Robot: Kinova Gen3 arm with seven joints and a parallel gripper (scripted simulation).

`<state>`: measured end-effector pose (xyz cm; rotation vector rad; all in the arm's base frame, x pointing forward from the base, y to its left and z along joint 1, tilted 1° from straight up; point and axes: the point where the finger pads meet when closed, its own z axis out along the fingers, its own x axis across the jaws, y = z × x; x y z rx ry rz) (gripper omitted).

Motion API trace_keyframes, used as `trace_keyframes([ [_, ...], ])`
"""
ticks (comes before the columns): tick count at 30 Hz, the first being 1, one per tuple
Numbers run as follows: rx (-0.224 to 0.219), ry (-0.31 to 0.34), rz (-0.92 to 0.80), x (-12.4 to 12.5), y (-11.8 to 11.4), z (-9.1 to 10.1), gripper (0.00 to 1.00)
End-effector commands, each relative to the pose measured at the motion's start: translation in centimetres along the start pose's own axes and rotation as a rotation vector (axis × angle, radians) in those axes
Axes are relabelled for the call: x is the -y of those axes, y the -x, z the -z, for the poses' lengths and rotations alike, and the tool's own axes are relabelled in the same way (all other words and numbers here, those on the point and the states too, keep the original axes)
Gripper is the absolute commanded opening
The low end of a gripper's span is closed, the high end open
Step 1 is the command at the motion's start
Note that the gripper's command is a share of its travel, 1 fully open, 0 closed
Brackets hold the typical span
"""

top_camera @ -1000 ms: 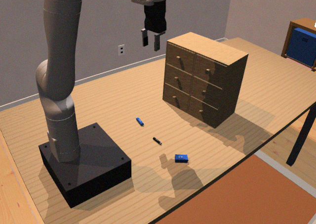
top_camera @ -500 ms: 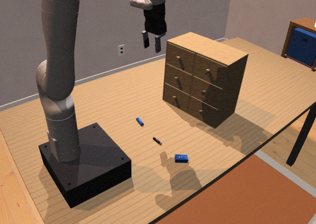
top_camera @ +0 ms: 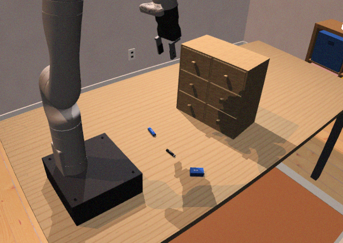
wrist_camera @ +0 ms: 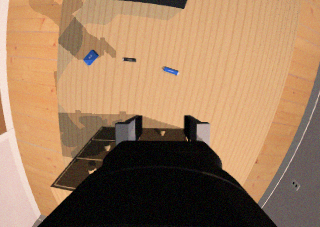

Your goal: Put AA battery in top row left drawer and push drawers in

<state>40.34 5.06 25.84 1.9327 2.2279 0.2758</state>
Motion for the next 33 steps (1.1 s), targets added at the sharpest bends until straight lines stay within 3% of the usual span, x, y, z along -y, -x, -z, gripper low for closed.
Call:
trace_keyframes([
  [1, 0.009, 0.029, -0.007, -0.1, 0.4, -0.1, 1.00],
  [33, 0.009, 0.242, -0.011, -1.3, 0.3, -3.2, 1.00],
])
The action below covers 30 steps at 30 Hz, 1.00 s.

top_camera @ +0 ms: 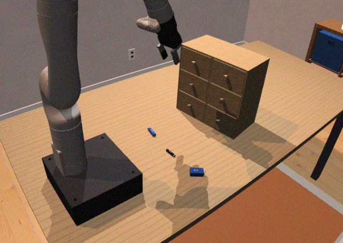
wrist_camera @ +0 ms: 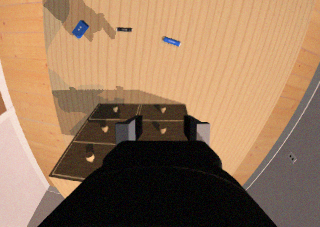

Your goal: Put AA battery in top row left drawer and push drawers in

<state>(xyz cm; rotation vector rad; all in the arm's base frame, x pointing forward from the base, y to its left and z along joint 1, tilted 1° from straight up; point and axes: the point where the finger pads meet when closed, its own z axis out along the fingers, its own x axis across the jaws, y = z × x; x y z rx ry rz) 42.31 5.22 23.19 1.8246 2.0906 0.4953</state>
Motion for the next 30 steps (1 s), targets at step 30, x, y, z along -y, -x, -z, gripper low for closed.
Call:
trace_keyframes([
  [30, 0.010, 0.176, -0.009, -0.3, 0.3, -2.7, 1.00],
])
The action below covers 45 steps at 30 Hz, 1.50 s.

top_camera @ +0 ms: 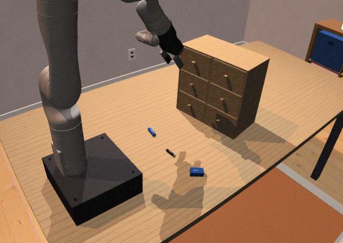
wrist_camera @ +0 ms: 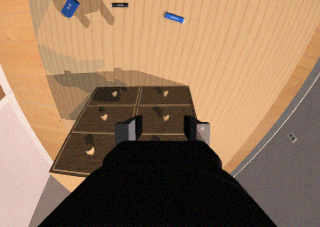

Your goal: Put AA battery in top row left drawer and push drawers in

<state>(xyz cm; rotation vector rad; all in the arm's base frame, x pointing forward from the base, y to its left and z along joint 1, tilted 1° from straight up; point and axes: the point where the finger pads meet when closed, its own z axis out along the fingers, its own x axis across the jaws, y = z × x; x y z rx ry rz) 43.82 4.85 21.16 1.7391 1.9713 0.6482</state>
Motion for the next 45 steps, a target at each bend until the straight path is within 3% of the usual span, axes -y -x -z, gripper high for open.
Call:
trace_keyframes([
  [1, 0.005, 0.009, 0.002, 0.07, -0.18, -0.22, 1.00],
  [45, 0.017, 0.058, 0.004, 0.29, 0.07, -1.06, 1.00],
])
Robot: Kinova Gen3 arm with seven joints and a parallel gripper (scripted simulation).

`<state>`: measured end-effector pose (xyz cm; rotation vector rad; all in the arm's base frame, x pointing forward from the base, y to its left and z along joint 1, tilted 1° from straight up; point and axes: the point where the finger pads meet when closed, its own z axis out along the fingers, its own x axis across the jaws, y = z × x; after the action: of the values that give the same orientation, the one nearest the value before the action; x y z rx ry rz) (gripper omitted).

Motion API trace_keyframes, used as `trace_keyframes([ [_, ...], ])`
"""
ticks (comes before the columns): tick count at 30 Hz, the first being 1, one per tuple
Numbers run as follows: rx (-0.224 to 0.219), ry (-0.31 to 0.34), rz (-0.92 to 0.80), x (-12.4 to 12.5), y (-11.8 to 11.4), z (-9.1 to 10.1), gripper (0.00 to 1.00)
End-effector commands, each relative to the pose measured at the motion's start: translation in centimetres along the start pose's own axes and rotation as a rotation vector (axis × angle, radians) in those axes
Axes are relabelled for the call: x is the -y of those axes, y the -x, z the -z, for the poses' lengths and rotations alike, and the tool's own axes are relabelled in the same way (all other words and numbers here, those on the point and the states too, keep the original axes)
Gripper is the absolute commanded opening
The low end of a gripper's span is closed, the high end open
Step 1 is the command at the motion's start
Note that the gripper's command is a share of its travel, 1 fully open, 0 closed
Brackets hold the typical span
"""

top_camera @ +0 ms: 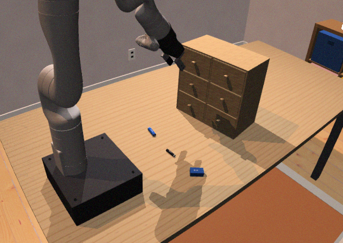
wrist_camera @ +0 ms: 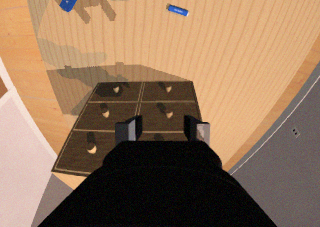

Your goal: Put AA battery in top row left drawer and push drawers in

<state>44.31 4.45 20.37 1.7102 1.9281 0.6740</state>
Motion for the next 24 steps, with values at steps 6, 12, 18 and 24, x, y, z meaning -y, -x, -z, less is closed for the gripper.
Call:
trace_keyframes([
  [6, 0.005, 0.012, 0.001, 0.16, -0.12, -0.19, 1.00],
  [12, 0.007, 0.017, 0.001, 0.15, -0.06, -0.27, 1.00],
  [18, 0.008, 0.022, 0.001, 0.12, -0.02, -0.33, 1.00],
  [24, 0.008, 0.025, 0.000, 0.10, -0.03, -0.37, 1.00],
])
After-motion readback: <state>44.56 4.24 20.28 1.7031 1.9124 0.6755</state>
